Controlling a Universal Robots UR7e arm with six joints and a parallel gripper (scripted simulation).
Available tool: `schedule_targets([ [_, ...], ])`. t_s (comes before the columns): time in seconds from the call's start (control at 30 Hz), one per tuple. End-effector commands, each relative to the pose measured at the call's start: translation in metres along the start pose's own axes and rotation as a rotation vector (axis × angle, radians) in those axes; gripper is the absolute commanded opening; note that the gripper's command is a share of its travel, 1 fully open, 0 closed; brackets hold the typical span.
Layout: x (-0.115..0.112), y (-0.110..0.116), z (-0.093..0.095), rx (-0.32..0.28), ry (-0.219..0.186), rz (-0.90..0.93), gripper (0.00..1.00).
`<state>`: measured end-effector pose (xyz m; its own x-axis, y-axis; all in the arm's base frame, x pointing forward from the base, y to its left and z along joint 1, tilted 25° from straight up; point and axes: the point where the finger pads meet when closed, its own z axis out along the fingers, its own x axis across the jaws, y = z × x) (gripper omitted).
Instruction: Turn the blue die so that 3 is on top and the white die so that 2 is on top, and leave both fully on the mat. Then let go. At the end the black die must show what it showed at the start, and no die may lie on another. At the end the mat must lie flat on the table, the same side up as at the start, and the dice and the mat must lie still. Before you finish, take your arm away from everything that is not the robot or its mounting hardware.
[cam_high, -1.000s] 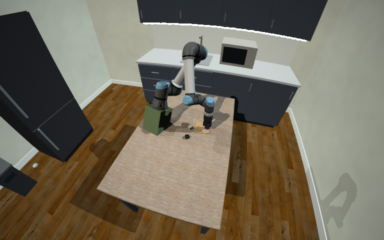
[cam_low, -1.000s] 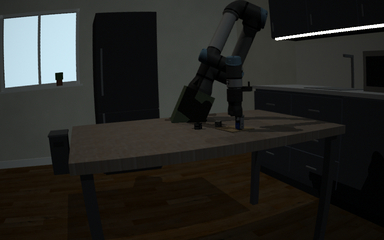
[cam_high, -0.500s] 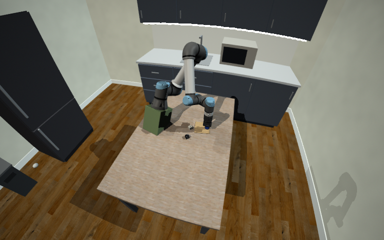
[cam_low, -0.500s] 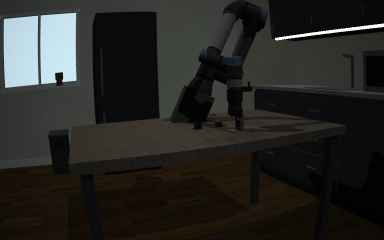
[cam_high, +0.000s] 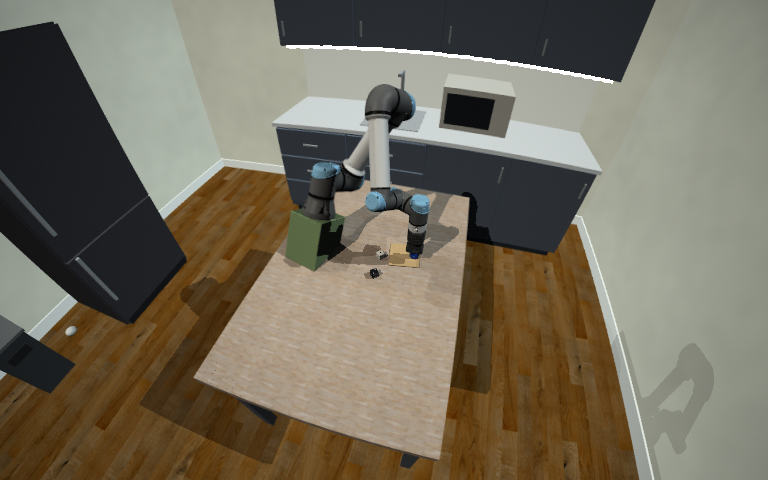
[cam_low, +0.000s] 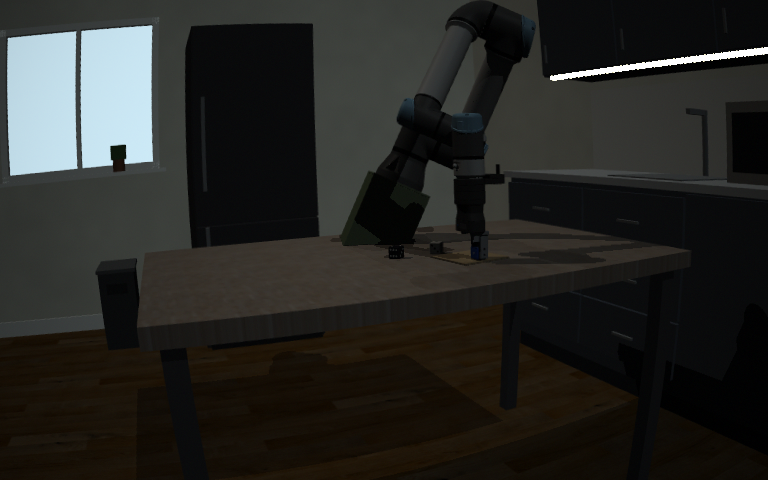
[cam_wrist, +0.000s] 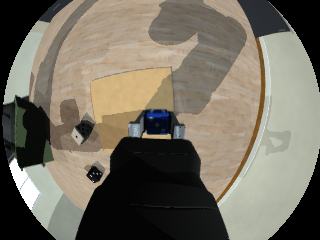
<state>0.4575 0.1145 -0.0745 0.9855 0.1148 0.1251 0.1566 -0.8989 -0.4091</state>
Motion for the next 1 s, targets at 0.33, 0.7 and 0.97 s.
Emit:
schedule_targets([
  [0.33,-0.0013,-0.0012,0.0013,0.002,-0.002,0.001,0.57],
  [0.7,-0.0013,-0.0012,0.0013,0.002,-0.002,0.001,0.57],
  [0.97,-0.0013,-0.0012,0.0013,0.002,-0.002,0.001,0.63],
])
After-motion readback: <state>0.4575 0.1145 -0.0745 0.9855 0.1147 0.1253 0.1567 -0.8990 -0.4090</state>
